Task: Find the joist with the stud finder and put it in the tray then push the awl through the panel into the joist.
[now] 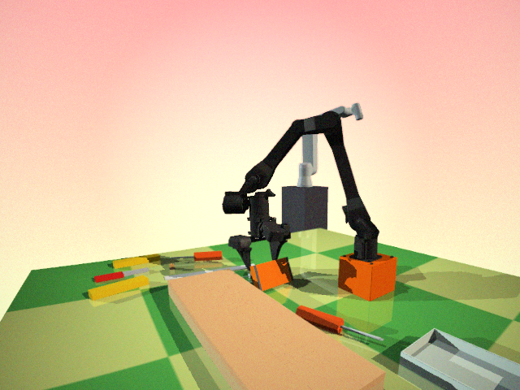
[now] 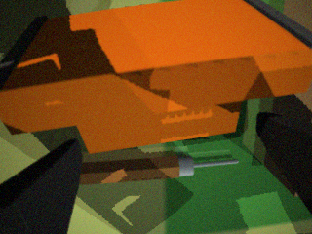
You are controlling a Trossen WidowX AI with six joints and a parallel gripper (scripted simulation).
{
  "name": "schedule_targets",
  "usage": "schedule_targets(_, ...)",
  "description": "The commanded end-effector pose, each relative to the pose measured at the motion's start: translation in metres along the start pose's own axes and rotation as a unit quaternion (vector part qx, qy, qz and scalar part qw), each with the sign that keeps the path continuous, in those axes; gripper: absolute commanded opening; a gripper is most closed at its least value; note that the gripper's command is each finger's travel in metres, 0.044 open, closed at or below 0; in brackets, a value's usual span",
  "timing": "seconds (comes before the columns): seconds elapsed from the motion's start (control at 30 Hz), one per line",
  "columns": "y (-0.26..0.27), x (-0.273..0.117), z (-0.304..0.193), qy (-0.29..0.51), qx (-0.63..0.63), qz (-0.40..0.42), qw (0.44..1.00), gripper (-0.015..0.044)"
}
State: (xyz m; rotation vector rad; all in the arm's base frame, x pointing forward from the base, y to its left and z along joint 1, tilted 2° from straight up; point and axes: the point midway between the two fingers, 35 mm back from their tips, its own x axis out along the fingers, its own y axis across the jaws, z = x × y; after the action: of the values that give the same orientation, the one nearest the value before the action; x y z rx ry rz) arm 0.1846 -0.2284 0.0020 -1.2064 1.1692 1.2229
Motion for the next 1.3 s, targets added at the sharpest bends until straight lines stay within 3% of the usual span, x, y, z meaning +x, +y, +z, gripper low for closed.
schedule_targets(0.0, 0.003, 0.012, 0.003, -0.008, -0.002, 0.004, 1.0, 0.044)
schedule_targets(0.33, 0.003, 0.022, 0.003, -0.007, -0.002, 0.004, 1.0, 0.044)
schedule_targets(0.83, 0.003, 0.022, 0.003, -0.007, -0.002, 0.004, 1.0, 0.034)
schedule_targets(1.27, 0.002, 0.0, 0.003, -0.007, -0.002, 0.004, 1.0, 0.0)
